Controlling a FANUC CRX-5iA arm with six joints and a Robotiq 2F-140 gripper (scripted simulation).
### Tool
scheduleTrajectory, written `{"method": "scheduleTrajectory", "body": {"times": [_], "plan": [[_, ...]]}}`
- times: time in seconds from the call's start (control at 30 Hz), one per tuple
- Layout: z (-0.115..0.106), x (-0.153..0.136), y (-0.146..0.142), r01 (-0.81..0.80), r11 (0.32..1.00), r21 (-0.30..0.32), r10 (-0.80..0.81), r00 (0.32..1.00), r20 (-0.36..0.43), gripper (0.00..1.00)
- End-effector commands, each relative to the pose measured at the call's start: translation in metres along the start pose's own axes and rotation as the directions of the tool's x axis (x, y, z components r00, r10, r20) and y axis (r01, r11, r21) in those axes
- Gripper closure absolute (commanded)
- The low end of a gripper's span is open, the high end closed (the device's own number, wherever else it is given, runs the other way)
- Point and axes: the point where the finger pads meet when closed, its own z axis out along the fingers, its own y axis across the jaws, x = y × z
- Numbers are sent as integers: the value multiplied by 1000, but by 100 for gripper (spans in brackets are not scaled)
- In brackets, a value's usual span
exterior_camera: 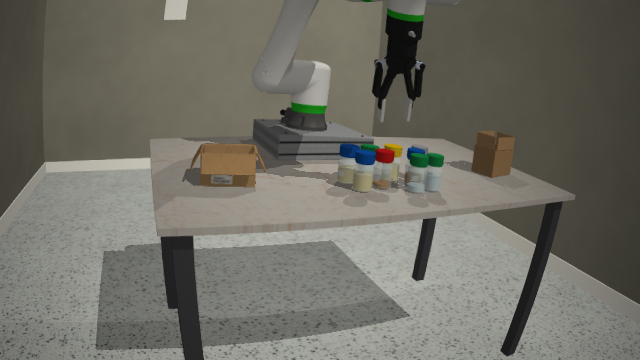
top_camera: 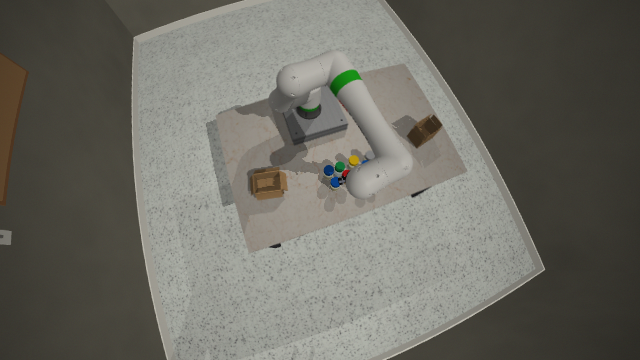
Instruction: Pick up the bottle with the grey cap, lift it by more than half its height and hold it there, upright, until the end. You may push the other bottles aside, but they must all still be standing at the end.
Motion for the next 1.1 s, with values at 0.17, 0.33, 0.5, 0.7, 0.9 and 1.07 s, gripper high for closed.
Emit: {"method": "scheduleTrajectory", "body": {"times": [0.17,0.33,0.5,0.7,0.9,1.07], "plan": [[-1,4,7,94,996,9,-94,996,11,49],[-1,13,19,270,962,32,-270,963,20,49],[-2,18,27,371,927,46,-373,928,24,49],[-2,20,29,402,914,50,-404,915,23,49],[-1,31,43,588,805,80,-591,806,18,49],[-1,36,50,671,735,95,-675,738,13,49]]}}
